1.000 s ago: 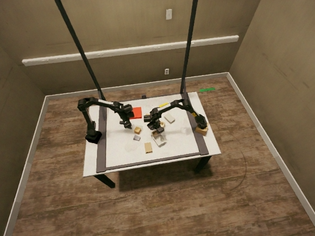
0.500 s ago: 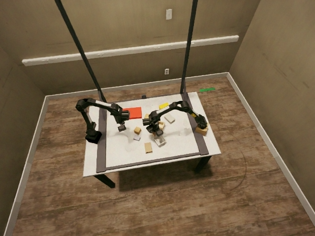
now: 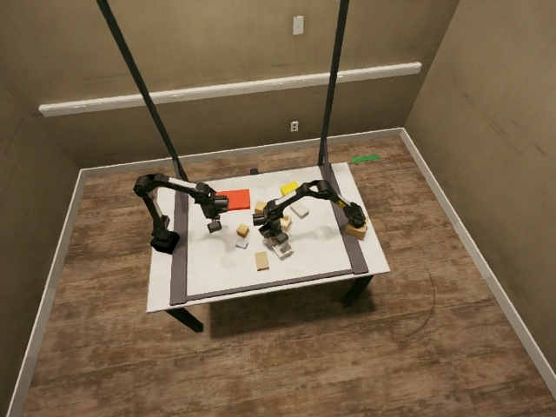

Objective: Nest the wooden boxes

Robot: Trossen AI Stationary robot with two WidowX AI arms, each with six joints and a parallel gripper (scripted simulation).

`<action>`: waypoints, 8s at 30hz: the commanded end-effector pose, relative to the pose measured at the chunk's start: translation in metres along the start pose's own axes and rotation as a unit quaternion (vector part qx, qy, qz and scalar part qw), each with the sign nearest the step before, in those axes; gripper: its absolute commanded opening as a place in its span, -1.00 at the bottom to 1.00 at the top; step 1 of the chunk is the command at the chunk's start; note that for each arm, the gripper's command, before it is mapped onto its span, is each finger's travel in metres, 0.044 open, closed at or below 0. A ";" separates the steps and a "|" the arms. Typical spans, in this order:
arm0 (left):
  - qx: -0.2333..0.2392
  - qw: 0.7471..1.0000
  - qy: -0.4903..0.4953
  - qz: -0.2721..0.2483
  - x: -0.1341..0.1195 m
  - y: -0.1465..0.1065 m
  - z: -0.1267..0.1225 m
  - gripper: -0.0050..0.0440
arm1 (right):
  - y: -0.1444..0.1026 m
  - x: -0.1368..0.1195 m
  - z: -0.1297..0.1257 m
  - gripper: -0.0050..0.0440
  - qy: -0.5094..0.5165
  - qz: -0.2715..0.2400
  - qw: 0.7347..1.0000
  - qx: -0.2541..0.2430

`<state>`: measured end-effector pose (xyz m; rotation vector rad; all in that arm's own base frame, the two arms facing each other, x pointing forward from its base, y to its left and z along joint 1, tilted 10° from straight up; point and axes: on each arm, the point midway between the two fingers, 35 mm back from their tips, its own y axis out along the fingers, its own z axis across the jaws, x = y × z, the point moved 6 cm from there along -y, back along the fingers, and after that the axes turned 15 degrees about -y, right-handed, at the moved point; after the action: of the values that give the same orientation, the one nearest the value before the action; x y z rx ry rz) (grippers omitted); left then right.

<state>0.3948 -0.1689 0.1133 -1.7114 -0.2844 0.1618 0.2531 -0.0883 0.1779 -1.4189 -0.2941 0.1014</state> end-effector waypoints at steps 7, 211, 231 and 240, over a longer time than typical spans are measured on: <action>-0.007 1.000 0.000 -0.009 0.002 0.004 -0.003 -1.00 | -0.007 0.002 -0.001 0.84 -0.002 -0.012 1.000 -0.007; -0.017 0.725 -0.689 0.000 -0.095 -0.097 -0.026 0.04 | 0.021 0.150 0.137 0.84 0.290 -0.523 0.692 -0.404; -0.016 0.481 -0.876 0.005 -0.095 -0.097 -0.026 0.04 | 0.021 0.150 0.137 0.84 0.290 -0.523 0.692 -0.404; -0.016 0.452 -0.892 0.006 -0.095 -0.097 -0.026 0.04 | 0.021 0.150 0.137 0.84 0.290 -0.523 0.692 -0.404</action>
<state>0.3050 -0.2088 0.1975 -0.7998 -1.7745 1.9749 0.3646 0.0813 0.1891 -1.8452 -0.6124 -1.5624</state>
